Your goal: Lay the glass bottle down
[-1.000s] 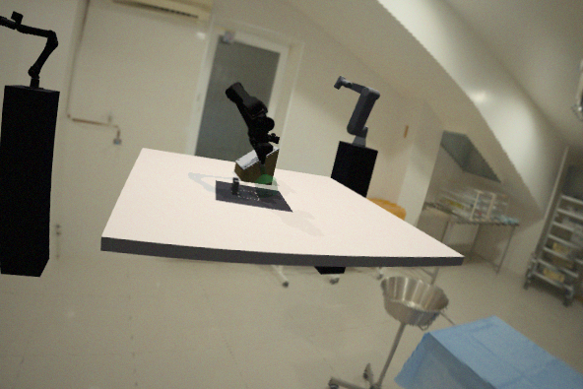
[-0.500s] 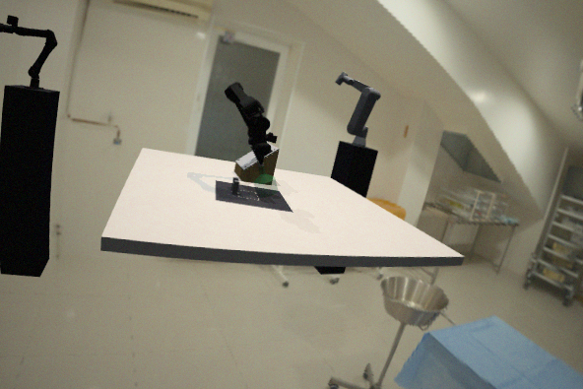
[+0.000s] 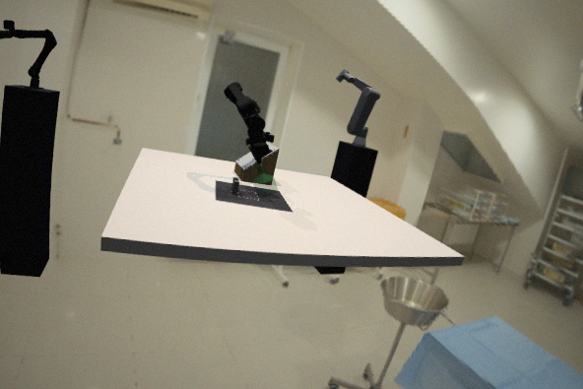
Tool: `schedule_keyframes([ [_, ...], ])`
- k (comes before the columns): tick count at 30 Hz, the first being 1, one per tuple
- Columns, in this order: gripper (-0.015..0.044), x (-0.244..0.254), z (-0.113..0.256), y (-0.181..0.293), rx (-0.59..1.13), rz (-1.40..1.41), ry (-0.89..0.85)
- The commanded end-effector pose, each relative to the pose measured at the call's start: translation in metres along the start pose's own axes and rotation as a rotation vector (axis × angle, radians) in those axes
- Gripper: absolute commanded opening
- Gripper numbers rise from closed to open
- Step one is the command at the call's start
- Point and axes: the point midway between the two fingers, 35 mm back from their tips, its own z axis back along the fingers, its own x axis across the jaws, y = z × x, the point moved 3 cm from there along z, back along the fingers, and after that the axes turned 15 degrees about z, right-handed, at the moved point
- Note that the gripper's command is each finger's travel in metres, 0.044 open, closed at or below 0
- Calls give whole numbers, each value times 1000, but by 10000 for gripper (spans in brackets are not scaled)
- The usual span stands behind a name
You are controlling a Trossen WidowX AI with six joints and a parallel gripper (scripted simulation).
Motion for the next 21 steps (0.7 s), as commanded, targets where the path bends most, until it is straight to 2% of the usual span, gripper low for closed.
schedule_keyframes([
  [1,100,4,1,9,9,-3,-3],
  [21,100,10,1,24,-31,12,14],
])
